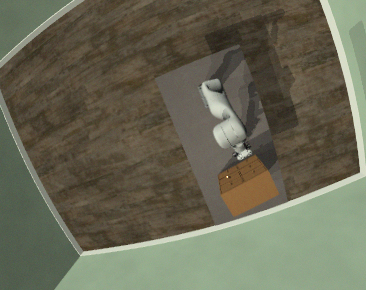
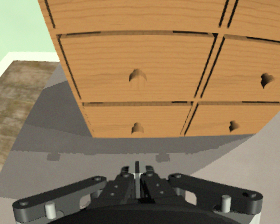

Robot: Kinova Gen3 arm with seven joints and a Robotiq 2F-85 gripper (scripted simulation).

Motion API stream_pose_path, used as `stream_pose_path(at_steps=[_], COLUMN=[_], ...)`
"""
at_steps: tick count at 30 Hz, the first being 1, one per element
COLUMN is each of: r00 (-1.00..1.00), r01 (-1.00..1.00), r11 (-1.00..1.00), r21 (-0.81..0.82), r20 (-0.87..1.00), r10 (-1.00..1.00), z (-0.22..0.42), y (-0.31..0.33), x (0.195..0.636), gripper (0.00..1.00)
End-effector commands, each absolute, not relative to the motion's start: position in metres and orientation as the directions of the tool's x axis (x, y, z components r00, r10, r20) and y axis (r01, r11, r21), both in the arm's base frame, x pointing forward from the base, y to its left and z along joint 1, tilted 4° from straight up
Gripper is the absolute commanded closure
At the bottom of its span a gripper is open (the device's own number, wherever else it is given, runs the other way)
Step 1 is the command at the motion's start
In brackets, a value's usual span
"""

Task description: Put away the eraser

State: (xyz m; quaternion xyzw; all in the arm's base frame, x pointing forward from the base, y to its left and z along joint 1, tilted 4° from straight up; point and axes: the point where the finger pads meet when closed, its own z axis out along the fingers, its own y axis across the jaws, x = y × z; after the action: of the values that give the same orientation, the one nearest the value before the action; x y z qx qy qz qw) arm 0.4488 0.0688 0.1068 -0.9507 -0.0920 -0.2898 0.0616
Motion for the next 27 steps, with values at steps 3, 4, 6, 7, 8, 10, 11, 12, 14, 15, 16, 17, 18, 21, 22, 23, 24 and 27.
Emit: stream_pose_path(at_steps=[3,4,6,7,8,10,11,12,14,15,16,17,18,21,22,23,24,27], r00=[0.812,0.811,0.809,0.808,0.807,0.805,0.803,0.803,0.802,0.800,0.798,0.797,0.795,0.788,0.785,0.782,0.779,0.769], r01=[0.220,0.223,0.231,0.235,0.240,0.250,0.255,0.255,0.261,0.267,0.273,0.280,0.287,0.309,0.317,0.325,0.334,0.361], r11=[-0.974,-0.973,-0.971,-0.970,-0.969,-0.967,-0.966,-0.966,-0.964,-0.963,-0.961,-0.959,-0.957,-0.951,-0.948,-0.945,-0.942,-0.932], r21=[-0.060,-0.059,-0.056,-0.055,-0.054,-0.051,-0.049,-0.049,-0.047,-0.045,-0.043,-0.041,-0.039,-0.032,-0.029,-0.027,-0.024,-0.015], r20=[0.565,0.565,0.565,0.566,0.566,0.566,0.567,0.567,0.567,0.567,0.567,0.568,0.568,0.569,0.569,0.569,0.570,0.570], r10=[0.149,0.152,0.160,0.164,0.169,0.178,0.184,0.184,0.189,0.195,0.201,0.208,0.215,0.237,0.245,0.253,0.261,0.289], z=[0.1080,0.1081,0.1083,0.1085,0.1086,0.1090,0.1092,0.1092,0.1094,0.1096,0.1098,0.1100,0.1103,0.1110,0.1113,0.1116,0.1119,0.1129], y=[0.0677,0.0677,0.0676,0.0676,0.0675,0.0675,0.0675,0.0675,0.0674,0.0674,0.0673,0.0673,0.0672,0.0671,0.0670,0.0669,0.0668,0.0667], x=[0.4491,0.4490,0.4488,0.4487,0.4486,0.4483,0.4482,0.4482,0.4480,0.4479,0.4477,0.4475,0.4473,0.4468,0.4466,0.4463,0.4461,0.4454], gripper=[1.00,1.00,1.00,1.00,1.00,1.00,1.00,1.00,1.00,1.00,1.00,1.00,1.00,1.00,1.00,1.00,1.00,1.00])
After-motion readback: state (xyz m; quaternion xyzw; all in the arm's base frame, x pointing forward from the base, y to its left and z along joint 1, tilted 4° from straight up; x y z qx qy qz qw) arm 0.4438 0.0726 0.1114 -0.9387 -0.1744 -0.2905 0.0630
